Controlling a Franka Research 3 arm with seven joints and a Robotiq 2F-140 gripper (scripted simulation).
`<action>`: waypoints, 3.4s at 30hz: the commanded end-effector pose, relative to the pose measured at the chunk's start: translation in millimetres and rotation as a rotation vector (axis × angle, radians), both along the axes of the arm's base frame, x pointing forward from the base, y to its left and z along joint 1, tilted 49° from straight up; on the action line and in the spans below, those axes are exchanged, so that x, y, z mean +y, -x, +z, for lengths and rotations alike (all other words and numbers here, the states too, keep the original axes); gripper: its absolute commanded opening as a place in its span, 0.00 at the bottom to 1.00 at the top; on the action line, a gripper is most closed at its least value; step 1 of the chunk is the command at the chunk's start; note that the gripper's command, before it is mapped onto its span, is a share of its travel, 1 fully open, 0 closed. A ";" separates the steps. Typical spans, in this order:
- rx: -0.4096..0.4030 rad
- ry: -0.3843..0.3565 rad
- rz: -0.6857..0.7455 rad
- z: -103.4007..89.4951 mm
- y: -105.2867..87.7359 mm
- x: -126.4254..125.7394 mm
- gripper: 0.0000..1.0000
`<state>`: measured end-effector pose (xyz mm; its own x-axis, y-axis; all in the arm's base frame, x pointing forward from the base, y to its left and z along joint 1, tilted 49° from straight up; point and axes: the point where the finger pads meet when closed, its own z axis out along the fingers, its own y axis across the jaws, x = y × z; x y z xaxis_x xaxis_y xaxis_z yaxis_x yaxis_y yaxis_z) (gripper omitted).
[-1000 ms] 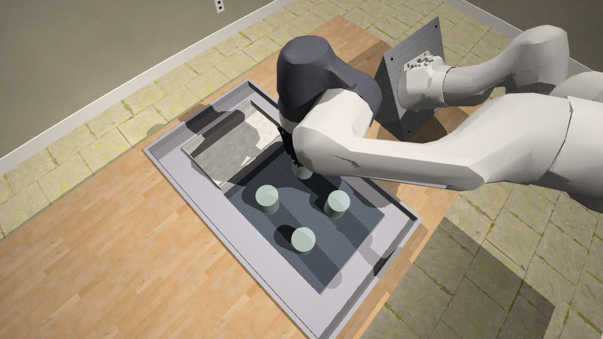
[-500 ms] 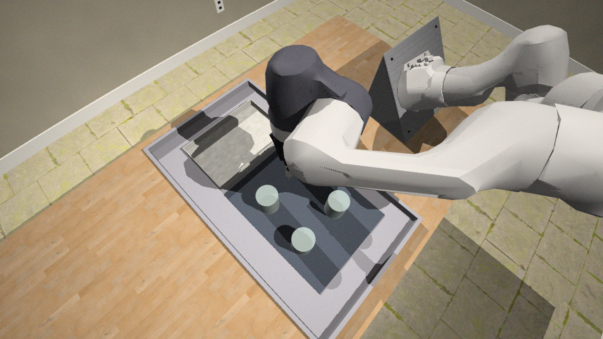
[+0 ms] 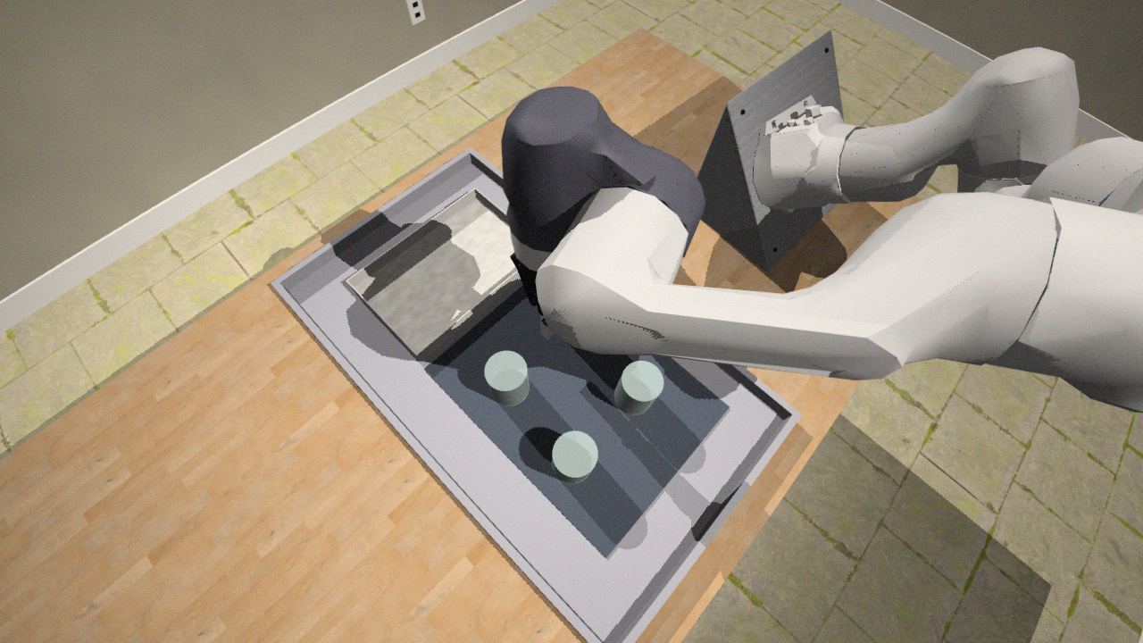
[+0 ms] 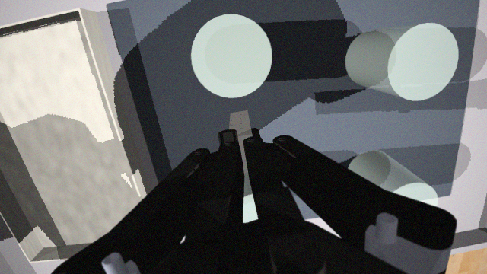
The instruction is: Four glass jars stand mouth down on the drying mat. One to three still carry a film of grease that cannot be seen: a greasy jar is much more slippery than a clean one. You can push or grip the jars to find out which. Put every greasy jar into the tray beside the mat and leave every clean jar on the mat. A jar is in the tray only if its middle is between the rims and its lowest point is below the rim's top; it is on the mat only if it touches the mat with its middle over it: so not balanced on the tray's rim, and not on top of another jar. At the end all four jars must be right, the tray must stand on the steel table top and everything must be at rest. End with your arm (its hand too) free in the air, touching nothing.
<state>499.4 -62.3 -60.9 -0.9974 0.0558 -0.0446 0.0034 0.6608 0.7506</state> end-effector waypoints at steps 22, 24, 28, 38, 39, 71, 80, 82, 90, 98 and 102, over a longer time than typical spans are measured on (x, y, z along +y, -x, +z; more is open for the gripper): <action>0.004 -0.004 -0.003 0.0 -1.0 2.0 0.00; 0.004 -0.004 -0.003 0.0 -1.0 2.0 0.00; 0.004 -0.004 -0.003 0.0 -1.0 2.0 0.00; 0.004 -0.004 -0.003 0.0 -1.0 2.0 0.00; 0.004 -0.004 -0.003 0.0 -1.0 2.0 0.00; 0.004 -0.004 -0.003 74.0 -1.0 -35.0 0.00; 0.004 -0.004 -0.003 121.9 -11.8 5.8 0.00; 0.004 -0.004 -0.003 133.8 -14.5 16.0 0.00; 0.004 -0.004 -0.003 169.7 -22.7 46.6 0.00; 0.004 -0.004 -0.003 144.6 -25.4 75.3 0.00; 0.004 -0.004 -0.003 132.1 -26.7 89.6 0.00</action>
<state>521.5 20.4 81.7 -0.9982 0.0369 -0.0468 -0.0115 0.6508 0.7592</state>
